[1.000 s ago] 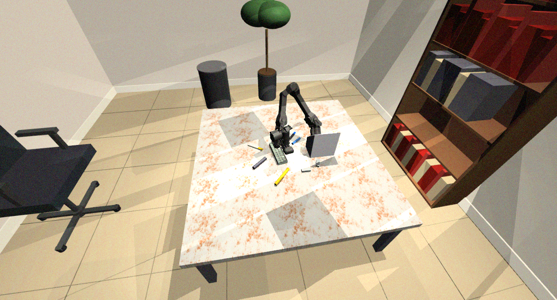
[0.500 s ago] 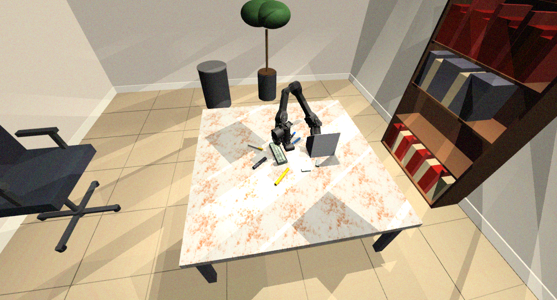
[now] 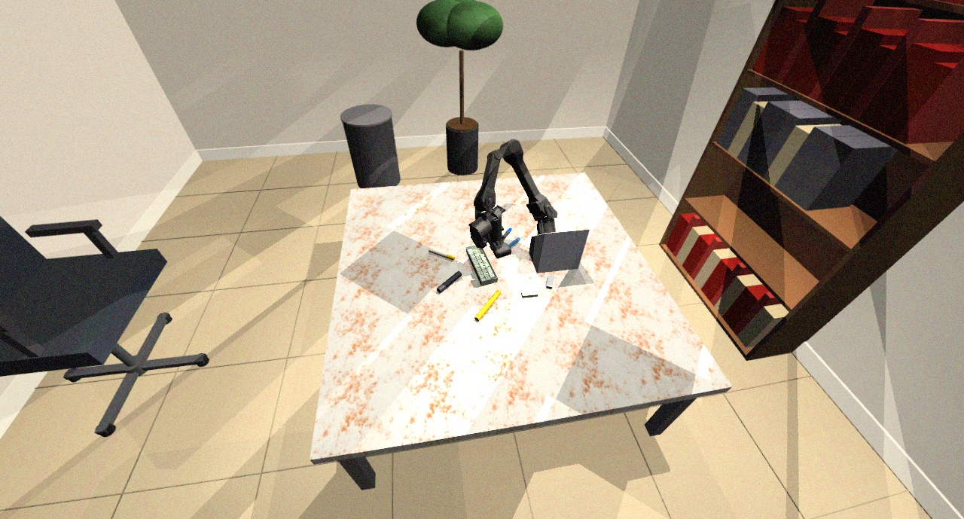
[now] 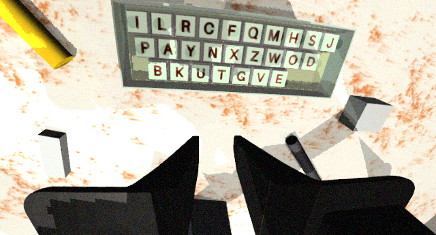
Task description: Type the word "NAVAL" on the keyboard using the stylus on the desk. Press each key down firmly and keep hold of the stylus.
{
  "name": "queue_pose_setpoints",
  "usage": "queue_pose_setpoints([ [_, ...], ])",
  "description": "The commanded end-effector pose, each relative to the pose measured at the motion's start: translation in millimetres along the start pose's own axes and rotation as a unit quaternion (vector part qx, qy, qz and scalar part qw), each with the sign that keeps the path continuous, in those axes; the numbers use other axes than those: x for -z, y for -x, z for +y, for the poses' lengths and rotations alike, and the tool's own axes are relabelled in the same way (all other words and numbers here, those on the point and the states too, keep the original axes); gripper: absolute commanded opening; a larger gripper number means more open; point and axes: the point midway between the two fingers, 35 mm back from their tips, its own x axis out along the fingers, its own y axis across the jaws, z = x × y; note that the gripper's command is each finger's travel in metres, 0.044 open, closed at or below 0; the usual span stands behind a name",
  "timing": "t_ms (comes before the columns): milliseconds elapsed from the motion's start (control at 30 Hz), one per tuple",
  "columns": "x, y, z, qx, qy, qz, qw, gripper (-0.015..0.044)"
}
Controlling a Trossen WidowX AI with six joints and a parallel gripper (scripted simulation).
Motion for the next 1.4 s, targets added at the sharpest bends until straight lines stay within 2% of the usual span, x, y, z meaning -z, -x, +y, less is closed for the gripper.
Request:
queue_pose_setpoints([
  [0,33.8,-24.1,-28.3,0.040,0.067,0.110,0.991,0.0150],
  [133,75.8,-38.1,-64.0,0.064,0.169,0.246,0.952,0.0150],
  [233,88.7,-40.1,-76.0,0.065,0.207,0.290,0.932,0.0150],
  [1367,89.7,-63.9,-77.6,0.065,0.207,0.291,0.932,0.0150],
])
